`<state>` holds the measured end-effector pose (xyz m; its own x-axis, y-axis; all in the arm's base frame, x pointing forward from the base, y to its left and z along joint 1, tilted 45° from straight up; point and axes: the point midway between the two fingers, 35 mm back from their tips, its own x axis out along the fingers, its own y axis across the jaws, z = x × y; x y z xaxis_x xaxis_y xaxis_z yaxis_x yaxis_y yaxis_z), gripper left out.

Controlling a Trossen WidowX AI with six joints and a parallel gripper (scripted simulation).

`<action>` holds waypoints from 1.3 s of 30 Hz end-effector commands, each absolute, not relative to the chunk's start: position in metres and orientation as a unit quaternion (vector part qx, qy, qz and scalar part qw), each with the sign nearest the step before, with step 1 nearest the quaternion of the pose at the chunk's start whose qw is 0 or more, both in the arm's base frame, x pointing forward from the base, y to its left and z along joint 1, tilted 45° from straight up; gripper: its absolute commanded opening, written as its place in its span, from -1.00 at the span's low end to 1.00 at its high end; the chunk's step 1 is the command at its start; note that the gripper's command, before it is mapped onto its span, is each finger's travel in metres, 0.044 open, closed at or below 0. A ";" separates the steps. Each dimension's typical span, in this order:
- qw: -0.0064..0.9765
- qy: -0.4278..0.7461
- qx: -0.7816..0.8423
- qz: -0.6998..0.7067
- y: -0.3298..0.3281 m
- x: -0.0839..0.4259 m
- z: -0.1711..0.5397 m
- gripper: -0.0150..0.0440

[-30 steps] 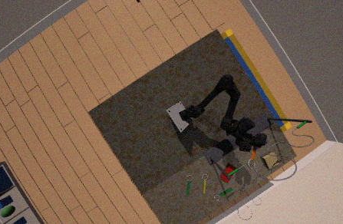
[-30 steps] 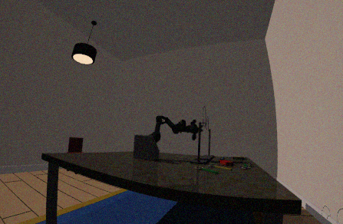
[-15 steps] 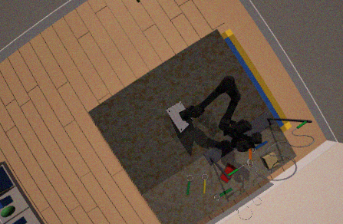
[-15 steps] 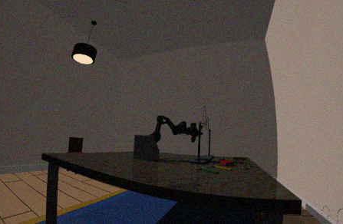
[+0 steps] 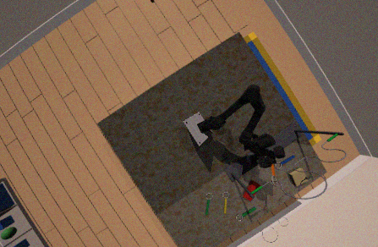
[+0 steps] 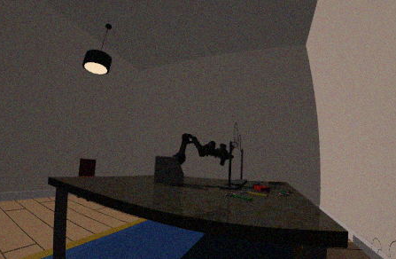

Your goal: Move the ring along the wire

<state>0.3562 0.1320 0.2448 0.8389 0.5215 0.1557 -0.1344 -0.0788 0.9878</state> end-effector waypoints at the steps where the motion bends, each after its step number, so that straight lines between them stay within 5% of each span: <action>1: 0.679 0.149 0.677 0.242 0.132 0.356 0.233 -1.00; 39: 0.808 0.174 0.516 0.223 0.117 0.360 0.170 -1.00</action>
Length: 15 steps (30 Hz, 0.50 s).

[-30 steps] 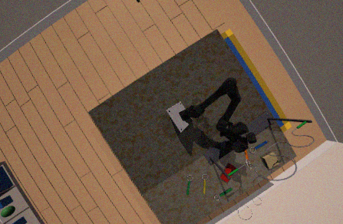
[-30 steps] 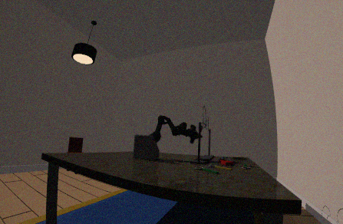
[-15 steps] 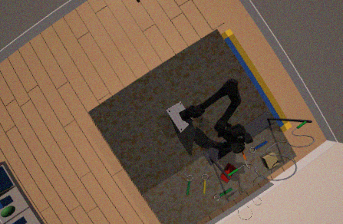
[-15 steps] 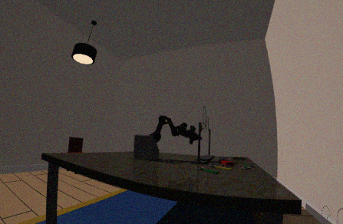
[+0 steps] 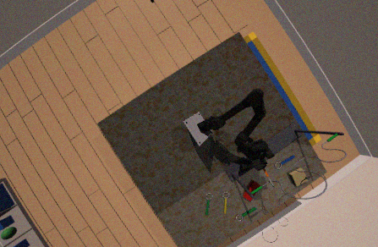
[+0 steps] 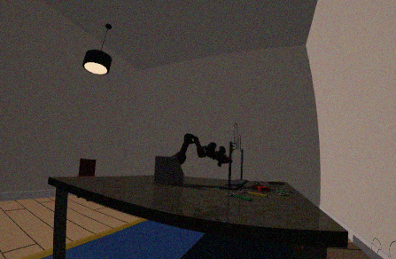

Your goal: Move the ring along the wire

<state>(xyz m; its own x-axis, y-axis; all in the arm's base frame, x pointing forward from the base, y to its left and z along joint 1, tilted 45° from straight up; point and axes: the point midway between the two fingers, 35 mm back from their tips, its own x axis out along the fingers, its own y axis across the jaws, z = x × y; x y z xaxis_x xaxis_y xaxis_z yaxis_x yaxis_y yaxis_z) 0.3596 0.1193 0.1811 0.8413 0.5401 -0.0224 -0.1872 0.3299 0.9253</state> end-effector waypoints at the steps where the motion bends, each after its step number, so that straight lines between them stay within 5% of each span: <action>1: 0.812 0.175 0.511 0.222 0.116 0.360 0.169 -1.00; 15: 0.854 0.183 0.438 0.212 0.100 0.362 0.144 -1.00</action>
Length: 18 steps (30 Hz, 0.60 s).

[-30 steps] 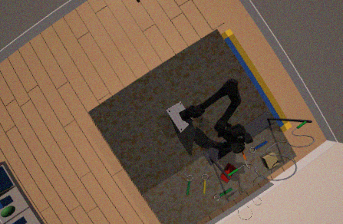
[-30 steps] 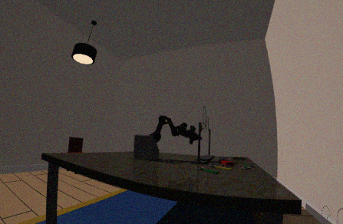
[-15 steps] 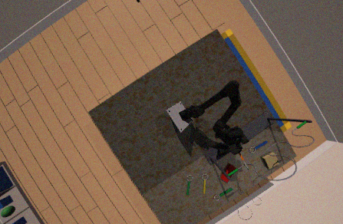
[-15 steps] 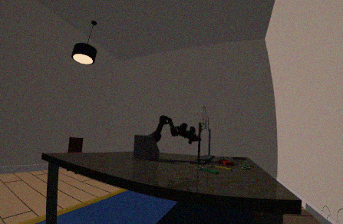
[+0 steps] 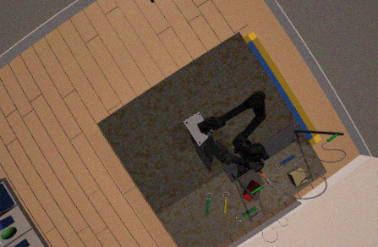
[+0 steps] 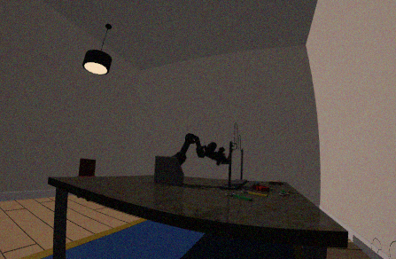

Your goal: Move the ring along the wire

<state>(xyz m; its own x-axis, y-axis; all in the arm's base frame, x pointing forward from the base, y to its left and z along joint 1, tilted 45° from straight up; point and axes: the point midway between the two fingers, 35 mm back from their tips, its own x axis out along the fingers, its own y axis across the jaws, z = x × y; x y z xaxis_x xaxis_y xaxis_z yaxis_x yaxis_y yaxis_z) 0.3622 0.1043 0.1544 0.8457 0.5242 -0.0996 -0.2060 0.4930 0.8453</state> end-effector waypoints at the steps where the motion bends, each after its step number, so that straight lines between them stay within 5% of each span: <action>1: 0.857 0.183 0.434 0.211 0.099 0.362 0.143 -1.00; 18: 0.882 0.187 0.382 0.202 0.079 0.366 0.121 -1.00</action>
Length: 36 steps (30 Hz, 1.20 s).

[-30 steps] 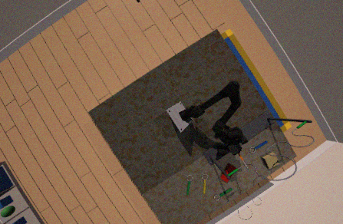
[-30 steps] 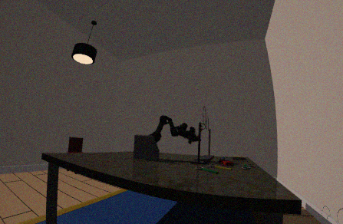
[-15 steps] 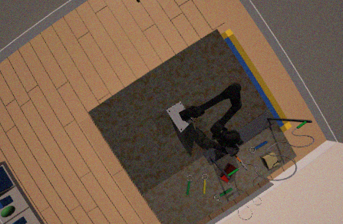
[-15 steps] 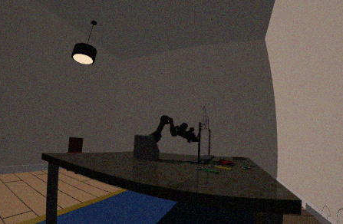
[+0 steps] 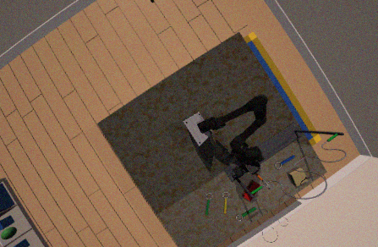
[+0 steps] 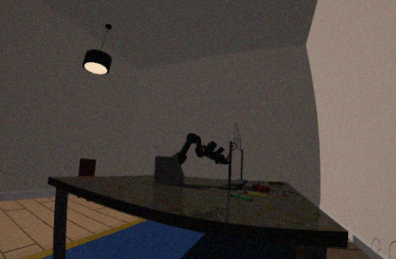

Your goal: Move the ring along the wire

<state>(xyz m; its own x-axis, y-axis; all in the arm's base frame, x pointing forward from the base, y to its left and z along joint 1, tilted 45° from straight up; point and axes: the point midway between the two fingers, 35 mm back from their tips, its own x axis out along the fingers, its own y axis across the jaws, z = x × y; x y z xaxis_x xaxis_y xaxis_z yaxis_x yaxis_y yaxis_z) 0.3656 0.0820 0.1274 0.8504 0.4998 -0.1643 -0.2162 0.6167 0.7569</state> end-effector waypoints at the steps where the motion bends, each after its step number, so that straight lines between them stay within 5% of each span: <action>1: 0.883 0.187 0.381 0.202 0.078 0.366 0.120 -1.00; 36: 0.886 0.187 0.375 0.200 0.053 0.370 0.094 -1.00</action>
<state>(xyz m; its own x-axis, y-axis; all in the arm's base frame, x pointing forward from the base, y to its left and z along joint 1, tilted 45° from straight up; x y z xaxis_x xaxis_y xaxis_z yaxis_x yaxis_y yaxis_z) 0.3697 0.0548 0.0988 0.8524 0.4927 -0.1752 -0.2172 0.6383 0.7385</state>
